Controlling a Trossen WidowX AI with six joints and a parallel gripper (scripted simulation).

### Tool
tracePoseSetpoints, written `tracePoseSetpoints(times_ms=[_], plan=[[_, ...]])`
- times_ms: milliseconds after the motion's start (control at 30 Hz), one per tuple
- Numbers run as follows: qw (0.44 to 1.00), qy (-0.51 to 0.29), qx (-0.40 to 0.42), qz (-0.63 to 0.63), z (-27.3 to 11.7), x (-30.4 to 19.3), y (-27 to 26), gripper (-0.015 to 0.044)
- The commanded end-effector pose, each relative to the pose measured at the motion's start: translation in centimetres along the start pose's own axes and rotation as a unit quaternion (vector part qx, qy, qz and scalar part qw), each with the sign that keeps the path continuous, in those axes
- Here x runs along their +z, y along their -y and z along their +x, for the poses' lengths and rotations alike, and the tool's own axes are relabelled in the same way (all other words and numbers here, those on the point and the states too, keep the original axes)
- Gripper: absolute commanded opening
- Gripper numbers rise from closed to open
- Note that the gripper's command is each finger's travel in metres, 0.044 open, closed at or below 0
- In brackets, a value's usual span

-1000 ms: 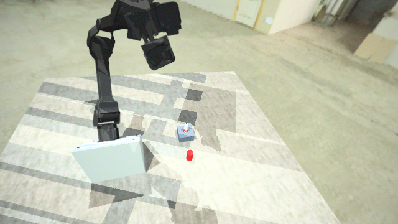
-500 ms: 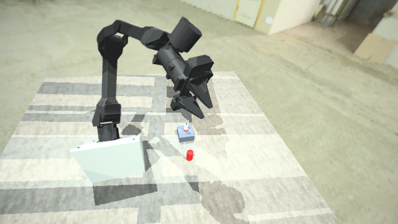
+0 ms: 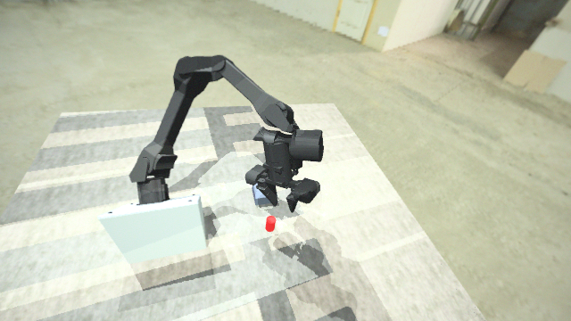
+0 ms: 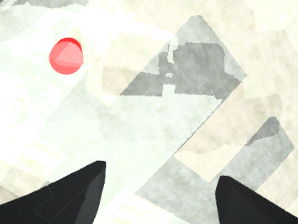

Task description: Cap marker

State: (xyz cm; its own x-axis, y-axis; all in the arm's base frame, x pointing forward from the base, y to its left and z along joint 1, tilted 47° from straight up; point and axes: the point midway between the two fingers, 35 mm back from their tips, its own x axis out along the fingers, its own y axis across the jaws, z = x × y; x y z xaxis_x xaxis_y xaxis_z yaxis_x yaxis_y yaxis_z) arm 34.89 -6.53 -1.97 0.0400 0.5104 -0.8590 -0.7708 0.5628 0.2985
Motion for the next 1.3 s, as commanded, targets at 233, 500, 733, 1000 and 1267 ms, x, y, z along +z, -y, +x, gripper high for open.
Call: tracePoseSetpoints(times_ms=[233,500,733,1000,1267], plan=[[0.987,0.039,0.156,-0.005,4.8,3.0,-5.2,0.0247],[0.987,0.04,0.156,-0.005,8.2,3.3,-6.3,0.0247],[0.987,0.04,0.156,-0.005,9.4,3.3,-6.8,0.0247],[0.987,0.04,0.156,-0.005,9.9,3.4,-7.0,0.0247],[0.987,0.04,0.156,-0.005,11.2,3.5,-7.3,0.0247]])
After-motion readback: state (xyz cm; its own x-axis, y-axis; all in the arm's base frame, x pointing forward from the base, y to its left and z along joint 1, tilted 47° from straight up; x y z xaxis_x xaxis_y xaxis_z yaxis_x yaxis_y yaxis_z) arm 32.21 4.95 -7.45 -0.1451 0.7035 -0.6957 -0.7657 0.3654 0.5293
